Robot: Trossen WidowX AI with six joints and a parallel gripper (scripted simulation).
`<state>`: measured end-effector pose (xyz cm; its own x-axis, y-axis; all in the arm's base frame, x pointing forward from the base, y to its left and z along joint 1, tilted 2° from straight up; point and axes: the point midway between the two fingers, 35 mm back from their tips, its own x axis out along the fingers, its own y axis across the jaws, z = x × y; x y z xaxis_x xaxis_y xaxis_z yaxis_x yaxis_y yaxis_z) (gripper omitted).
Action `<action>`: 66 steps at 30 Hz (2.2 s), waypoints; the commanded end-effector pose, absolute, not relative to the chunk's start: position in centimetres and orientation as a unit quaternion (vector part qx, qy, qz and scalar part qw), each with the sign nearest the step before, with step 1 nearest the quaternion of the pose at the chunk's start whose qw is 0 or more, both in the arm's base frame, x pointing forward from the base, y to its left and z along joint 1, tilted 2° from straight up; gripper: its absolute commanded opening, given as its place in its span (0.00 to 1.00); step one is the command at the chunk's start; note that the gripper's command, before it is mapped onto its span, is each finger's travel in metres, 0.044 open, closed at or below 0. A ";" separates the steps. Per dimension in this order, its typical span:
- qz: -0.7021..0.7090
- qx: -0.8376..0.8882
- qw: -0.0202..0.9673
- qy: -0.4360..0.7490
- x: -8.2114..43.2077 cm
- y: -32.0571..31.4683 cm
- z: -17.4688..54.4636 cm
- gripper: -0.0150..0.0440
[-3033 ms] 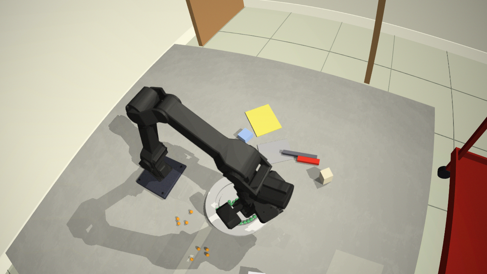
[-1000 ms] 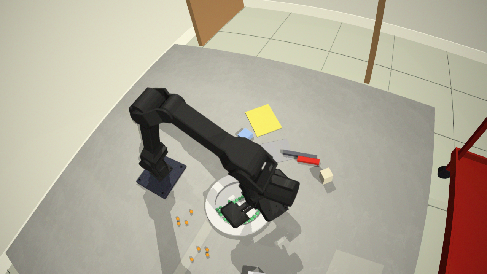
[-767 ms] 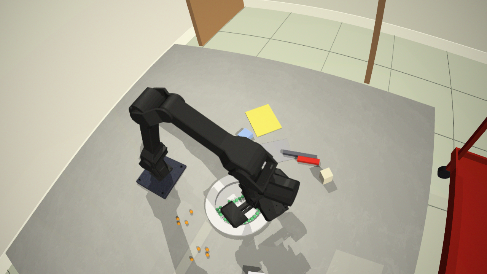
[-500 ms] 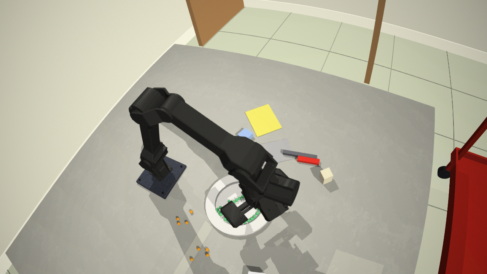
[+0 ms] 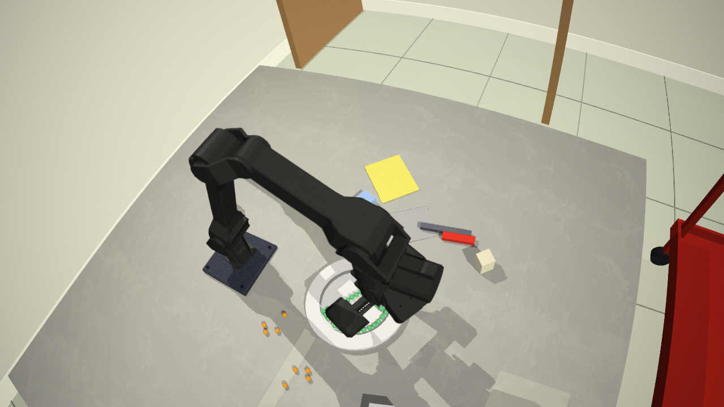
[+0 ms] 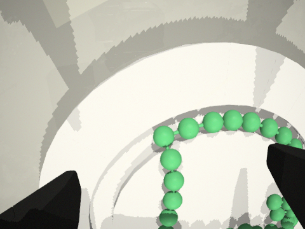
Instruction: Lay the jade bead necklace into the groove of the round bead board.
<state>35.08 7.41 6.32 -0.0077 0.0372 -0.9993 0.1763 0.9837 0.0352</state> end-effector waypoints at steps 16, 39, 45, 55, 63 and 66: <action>-0.008 0.038 0.712 0.702 34.8 7.5 7.6 0.46; -0.005 0.034 0.709 0.705 34.7 7.6 4.4 0.46; -0.007 0.036 0.710 0.703 34.8 7.6 4.7 0.37; -0.007 0.036 0.710 0.703 34.8 7.6 4.7 0.25; -0.007 0.036 0.710 0.703 34.8 7.6 4.7 0.25; -0.007 0.036 0.710 0.703 34.8 7.6 4.7 0.25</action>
